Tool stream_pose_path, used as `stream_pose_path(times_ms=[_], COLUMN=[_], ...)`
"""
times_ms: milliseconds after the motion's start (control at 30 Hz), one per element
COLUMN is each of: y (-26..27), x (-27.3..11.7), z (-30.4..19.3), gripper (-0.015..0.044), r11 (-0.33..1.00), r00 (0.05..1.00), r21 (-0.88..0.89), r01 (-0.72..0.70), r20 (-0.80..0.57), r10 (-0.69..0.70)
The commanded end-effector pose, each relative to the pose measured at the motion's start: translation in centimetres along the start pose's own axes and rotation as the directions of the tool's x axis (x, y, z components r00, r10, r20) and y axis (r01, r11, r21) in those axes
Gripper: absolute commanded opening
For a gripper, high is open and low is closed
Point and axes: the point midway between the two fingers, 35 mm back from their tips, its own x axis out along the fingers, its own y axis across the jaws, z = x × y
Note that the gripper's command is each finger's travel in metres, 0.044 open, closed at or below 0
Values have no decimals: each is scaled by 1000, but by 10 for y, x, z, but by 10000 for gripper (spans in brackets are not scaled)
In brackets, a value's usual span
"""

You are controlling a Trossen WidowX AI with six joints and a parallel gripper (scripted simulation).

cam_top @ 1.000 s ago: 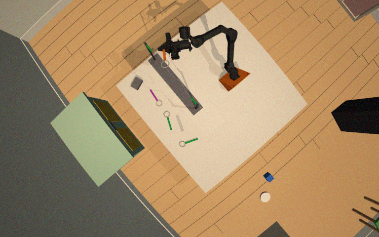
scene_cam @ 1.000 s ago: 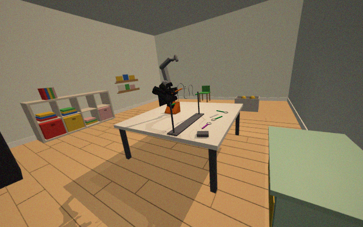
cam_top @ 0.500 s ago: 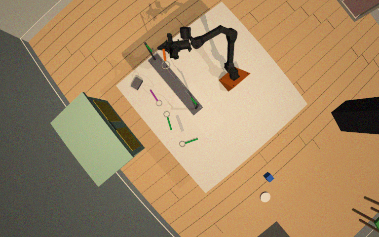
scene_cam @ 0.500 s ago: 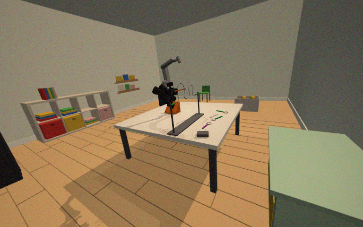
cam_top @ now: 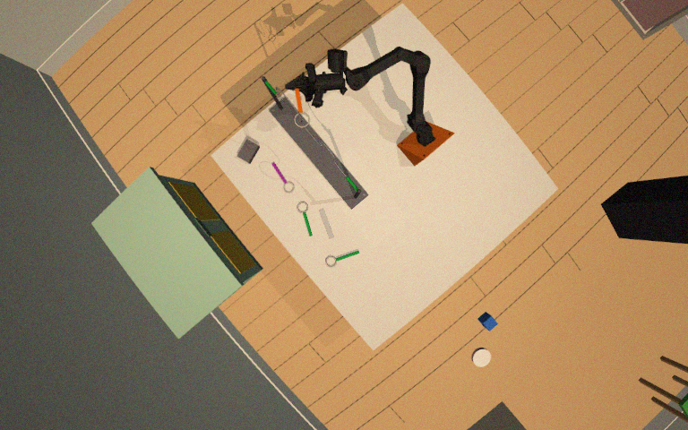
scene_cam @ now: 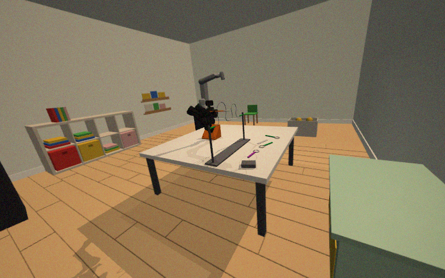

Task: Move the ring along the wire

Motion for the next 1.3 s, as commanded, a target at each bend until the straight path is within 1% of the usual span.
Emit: stream_pose_path(times_ms=[0,333,667,967,1267], y=[-2,-5,-3,9,32], x=[0,1,1,1,0], z=[1,1,0,-4,-7], gripper=[-150,-150,-150,-150,-150], r11=[998,983,971,979,997], r00=[999,996,992,994,999], r21=[-53,-156,-207,-177,-64], r01=[31,92,122,104,39], r20=[11,29,40,32,8], r10=[-31,-88,-116,-100,-38])
